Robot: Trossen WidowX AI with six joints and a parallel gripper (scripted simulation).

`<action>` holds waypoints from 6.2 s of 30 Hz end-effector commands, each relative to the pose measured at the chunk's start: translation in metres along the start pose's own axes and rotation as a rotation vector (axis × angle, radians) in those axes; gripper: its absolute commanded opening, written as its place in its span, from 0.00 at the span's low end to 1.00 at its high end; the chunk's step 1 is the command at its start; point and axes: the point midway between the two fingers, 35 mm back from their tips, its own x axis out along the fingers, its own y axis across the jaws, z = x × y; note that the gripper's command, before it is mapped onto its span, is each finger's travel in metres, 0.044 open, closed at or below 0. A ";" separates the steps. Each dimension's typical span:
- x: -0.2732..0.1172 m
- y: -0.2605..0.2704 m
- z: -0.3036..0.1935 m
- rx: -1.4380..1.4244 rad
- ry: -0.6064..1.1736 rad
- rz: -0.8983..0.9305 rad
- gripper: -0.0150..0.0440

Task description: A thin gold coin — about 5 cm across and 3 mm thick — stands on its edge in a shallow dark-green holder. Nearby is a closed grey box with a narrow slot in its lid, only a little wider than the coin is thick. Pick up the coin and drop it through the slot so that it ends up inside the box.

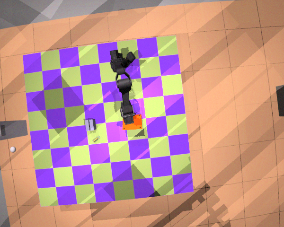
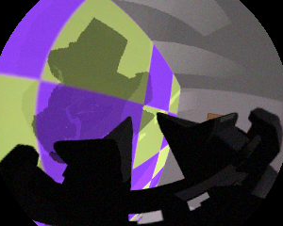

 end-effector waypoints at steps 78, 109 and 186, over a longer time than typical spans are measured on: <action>-0.430 0.383 -0.358 -1.554 -0.608 0.672 0.53; -0.405 0.407 -0.361 -1.551 -0.606 0.669 0.25; -0.471 0.338 -0.357 -2.401 -0.997 0.391 0.25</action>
